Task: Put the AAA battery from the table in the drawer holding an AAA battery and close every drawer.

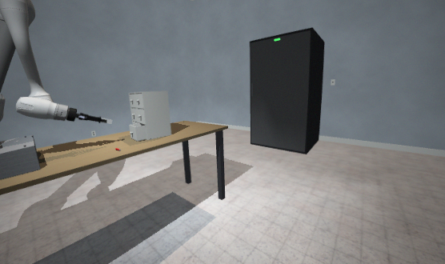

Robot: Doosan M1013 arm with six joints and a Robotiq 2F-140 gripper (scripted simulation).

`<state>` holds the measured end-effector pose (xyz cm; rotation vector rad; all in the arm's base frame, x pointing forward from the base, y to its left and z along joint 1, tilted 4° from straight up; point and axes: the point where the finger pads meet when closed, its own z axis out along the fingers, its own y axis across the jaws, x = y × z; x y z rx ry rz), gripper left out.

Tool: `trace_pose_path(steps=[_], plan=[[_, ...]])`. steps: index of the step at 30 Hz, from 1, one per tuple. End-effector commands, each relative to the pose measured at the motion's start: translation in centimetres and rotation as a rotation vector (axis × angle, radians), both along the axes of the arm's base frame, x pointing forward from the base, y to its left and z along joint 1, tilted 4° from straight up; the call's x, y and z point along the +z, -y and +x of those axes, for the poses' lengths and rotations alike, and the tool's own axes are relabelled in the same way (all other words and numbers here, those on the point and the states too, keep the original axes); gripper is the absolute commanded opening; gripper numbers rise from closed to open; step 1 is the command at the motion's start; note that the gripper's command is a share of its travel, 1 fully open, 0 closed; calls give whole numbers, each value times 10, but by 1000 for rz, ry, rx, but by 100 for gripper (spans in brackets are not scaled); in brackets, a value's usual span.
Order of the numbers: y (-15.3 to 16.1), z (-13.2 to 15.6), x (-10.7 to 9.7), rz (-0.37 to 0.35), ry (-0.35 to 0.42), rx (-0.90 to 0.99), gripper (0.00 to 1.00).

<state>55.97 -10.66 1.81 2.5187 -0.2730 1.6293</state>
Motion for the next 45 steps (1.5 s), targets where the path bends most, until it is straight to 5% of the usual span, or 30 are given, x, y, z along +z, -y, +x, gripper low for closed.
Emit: trace_pose_path(steps=[1,9,24,45], plan=[[0,1,-2,0,0,0,0],[2,10,-18,0,0,0,0],[12,49,-87,0,0,0,0],[14,56,-99,0,0,0,0]])
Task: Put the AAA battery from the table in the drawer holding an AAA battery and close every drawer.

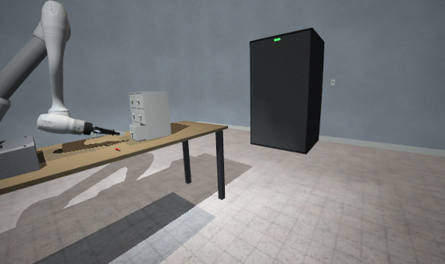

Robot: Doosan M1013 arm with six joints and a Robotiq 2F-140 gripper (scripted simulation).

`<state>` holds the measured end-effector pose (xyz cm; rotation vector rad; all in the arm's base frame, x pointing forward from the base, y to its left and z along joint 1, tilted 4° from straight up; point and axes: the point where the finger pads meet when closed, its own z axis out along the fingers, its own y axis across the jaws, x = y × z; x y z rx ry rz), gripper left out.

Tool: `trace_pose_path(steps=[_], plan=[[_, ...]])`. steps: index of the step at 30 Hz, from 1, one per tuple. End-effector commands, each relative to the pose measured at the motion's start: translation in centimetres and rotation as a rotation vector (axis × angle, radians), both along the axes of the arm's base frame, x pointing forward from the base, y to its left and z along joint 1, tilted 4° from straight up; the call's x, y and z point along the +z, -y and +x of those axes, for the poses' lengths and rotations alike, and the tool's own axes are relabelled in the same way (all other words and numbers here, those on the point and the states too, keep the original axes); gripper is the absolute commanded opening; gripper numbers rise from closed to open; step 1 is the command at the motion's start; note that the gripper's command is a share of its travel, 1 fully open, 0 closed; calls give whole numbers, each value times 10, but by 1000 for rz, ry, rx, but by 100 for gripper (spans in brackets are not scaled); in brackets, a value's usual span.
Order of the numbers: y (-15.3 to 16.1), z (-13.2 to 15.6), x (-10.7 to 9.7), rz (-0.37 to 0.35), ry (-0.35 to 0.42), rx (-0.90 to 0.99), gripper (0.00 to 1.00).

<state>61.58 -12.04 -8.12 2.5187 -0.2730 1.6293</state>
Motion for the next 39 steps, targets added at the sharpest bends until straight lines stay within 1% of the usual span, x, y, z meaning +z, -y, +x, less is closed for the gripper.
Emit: trace_pose_path(steps=[1,23,39], plan=[[0,0,0,0,0,0,0],[0,1,0,0,0,0,0],[2,9,-1,0,0,0,0]])
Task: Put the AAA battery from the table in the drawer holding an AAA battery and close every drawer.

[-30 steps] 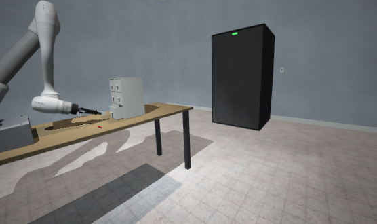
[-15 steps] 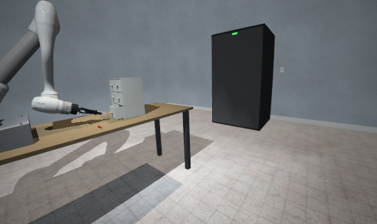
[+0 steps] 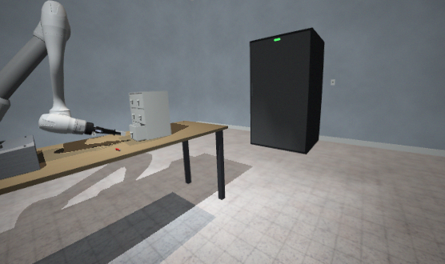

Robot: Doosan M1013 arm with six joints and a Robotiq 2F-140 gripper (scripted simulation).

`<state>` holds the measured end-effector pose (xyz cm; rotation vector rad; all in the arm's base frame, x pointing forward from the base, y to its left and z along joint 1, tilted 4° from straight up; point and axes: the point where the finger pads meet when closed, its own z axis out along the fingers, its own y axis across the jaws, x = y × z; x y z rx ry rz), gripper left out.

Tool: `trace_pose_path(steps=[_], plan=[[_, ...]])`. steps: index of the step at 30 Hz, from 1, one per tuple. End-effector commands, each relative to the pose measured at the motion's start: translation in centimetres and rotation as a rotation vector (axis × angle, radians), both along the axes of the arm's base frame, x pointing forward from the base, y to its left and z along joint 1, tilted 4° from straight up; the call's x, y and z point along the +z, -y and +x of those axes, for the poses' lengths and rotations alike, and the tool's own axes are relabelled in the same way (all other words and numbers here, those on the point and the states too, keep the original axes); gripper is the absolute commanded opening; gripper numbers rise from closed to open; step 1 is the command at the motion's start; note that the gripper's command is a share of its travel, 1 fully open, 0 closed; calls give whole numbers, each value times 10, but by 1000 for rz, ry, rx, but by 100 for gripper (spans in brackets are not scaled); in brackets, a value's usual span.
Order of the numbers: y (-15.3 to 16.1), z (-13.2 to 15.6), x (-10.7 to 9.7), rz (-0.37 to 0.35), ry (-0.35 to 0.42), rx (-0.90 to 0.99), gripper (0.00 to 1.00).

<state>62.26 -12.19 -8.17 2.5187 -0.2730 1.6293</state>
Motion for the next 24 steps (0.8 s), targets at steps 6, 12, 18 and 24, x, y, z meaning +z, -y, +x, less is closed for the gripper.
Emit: trace_pose_path(steps=[6,12,18,24], plan=[[2,9,-1,0,0,0,0],[3,15,-1,0,0,0,0],[5,24,-2,0,0,0,0],[8,34,-2,0,0,0,0]])
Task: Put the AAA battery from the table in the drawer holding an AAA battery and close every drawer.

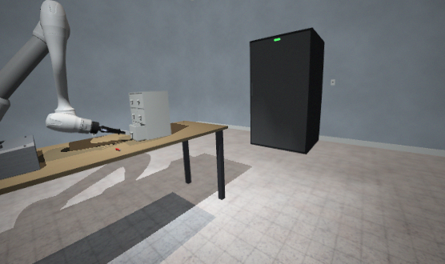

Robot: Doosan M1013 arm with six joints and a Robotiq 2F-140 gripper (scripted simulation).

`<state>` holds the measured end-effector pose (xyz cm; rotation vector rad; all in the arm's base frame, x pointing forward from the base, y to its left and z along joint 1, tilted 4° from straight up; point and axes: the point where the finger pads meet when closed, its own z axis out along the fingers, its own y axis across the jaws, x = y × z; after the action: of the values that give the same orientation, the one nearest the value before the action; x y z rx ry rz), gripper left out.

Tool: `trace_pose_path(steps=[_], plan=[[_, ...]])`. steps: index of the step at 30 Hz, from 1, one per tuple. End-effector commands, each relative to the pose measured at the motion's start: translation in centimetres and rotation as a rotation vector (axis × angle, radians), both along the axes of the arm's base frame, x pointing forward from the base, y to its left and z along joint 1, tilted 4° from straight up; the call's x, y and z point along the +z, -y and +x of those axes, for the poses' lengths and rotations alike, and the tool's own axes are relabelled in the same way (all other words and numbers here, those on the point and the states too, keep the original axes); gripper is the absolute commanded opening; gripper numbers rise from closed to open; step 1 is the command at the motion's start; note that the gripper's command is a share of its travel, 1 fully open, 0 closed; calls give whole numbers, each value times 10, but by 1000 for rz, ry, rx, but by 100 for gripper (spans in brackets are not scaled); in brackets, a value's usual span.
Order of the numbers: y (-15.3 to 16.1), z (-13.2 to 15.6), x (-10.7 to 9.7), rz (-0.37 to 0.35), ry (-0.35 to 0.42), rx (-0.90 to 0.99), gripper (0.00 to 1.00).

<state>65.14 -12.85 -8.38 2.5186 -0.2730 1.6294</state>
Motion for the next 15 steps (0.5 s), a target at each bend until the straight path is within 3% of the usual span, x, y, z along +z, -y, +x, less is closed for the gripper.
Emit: trace_pose_path(steps=[1,15], plan=[[2,7,0,0,0,0,0],[7,29,-2,0,0,0,0]])
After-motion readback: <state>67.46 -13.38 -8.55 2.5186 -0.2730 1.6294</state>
